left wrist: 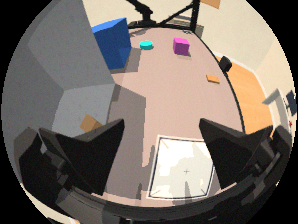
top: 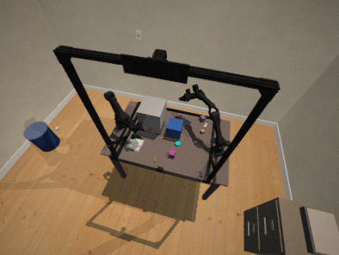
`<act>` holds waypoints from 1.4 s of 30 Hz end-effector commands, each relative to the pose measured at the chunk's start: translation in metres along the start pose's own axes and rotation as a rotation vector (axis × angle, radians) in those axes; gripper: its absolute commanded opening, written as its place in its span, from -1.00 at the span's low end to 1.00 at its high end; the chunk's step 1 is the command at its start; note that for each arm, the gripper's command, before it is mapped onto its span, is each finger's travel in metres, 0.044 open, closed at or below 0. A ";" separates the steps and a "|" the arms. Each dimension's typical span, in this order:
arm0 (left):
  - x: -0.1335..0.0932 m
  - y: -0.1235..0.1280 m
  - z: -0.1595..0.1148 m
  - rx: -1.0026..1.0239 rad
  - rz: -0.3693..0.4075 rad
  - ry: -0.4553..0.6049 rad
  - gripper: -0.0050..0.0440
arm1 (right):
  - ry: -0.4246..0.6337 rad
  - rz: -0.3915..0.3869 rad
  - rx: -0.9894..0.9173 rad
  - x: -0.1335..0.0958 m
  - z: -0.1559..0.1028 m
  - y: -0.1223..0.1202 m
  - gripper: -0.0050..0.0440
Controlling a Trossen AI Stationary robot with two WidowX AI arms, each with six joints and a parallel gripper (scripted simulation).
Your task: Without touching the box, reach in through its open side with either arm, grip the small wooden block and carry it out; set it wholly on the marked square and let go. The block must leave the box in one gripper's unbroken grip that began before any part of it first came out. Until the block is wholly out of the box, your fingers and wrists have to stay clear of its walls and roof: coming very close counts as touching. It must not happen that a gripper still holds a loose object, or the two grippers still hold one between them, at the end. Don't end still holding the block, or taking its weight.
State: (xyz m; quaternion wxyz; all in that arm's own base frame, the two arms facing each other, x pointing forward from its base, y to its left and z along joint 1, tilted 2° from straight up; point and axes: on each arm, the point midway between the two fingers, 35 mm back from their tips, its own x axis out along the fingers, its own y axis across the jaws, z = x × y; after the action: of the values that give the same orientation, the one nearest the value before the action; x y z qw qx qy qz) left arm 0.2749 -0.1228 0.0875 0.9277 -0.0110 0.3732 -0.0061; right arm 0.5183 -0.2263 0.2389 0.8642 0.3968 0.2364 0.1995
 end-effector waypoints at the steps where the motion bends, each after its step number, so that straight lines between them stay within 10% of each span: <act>1: 0.000 0.000 0.000 -0.002 0.001 -0.002 0.84 | 0.002 0.002 0.000 0.000 -0.001 -0.001 0.84; 11: 0.002 0.001 0.000 -0.031 0.019 0.016 0.84 | 0.007 -0.013 -0.007 0.004 -0.005 0.004 0.84; 27: 0.039 0.014 -0.015 -0.515 0.451 0.207 0.84 | 0.089 -0.279 -0.191 0.035 -0.114 0.091 0.84; 42: 0.064 0.028 -0.027 -0.845 0.905 0.100 0.84 | 0.171 -0.515 -0.402 0.003 -0.253 0.110 0.84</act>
State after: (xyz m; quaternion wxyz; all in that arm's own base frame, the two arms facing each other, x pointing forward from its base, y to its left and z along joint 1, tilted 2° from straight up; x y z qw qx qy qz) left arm 0.3001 -0.0991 0.0308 0.7612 -0.2178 0.3814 0.4772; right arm 0.3902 -0.0239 0.1957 0.9181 0.1600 0.3559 0.0690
